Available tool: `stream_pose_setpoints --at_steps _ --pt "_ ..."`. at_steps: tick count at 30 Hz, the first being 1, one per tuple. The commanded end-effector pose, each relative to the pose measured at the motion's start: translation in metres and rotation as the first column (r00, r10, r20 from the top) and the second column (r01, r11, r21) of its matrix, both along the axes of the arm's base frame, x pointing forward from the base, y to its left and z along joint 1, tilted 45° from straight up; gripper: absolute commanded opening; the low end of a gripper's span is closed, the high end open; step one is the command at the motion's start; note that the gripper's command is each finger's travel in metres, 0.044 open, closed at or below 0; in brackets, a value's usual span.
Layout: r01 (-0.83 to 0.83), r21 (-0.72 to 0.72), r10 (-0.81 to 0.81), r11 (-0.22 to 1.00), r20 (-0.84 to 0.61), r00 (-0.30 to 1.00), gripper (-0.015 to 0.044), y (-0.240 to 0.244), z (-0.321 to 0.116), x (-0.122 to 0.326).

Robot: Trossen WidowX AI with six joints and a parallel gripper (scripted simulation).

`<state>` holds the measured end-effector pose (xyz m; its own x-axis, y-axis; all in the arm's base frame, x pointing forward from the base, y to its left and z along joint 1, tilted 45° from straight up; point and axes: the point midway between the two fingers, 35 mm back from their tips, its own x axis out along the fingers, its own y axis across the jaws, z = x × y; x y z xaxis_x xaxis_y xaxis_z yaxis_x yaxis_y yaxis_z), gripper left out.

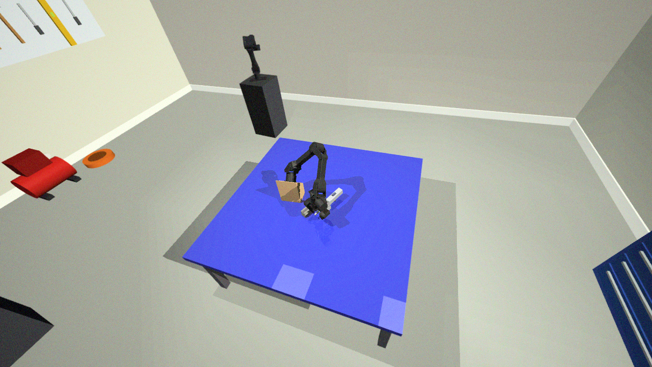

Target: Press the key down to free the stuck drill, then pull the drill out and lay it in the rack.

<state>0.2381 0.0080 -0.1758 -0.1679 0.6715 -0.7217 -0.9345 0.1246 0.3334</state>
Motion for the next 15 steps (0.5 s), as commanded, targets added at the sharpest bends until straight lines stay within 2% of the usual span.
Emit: stream_pose_setpoints --at_steps 1,15 --pt "0.002 0.004 -0.002 1.000 -0.004 1.000 0.0440 0.0031 0.0008 -0.0008" --pt "0.002 0.005 -0.002 1.000 -0.005 1.000 0.0440 0.0064 0.0017 -0.0005"
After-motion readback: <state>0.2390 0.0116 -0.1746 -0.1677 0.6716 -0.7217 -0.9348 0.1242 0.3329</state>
